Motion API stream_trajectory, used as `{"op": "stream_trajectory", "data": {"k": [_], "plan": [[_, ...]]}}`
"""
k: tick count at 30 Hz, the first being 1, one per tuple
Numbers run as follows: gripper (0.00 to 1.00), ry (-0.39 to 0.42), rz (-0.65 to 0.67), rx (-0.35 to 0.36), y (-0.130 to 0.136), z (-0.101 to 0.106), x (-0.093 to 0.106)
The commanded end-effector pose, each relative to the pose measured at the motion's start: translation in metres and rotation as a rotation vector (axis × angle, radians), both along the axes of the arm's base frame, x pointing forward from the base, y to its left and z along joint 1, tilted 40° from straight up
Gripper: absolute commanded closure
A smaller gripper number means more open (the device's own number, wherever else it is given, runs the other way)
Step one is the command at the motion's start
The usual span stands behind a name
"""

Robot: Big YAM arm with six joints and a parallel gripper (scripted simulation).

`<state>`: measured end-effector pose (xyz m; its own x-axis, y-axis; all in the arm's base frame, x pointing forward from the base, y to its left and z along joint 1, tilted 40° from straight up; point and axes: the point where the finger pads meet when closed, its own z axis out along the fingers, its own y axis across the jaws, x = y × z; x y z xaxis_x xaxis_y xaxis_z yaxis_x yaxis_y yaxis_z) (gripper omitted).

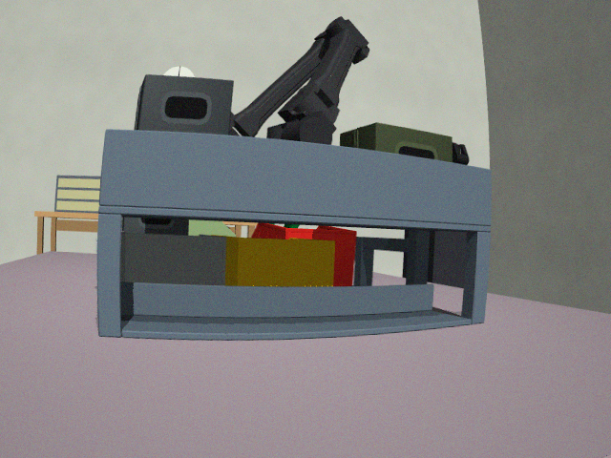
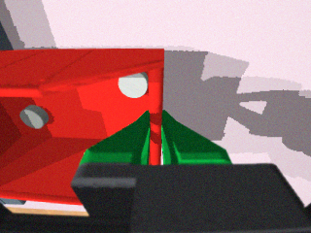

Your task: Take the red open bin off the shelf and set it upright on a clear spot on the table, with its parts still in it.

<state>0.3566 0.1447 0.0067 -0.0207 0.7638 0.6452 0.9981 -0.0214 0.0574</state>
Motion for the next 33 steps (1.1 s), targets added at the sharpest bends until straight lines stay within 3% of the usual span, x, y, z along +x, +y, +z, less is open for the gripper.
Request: {"op": "stream_trajectory", "data": {"k": [1,33], "plan": [[1.00,-0.045,-0.014,0.001,0.0001,0.0130,0.0084],[1.00,-0.046,-0.013,0.002,0.0008,0.0141,0.0076]]}}
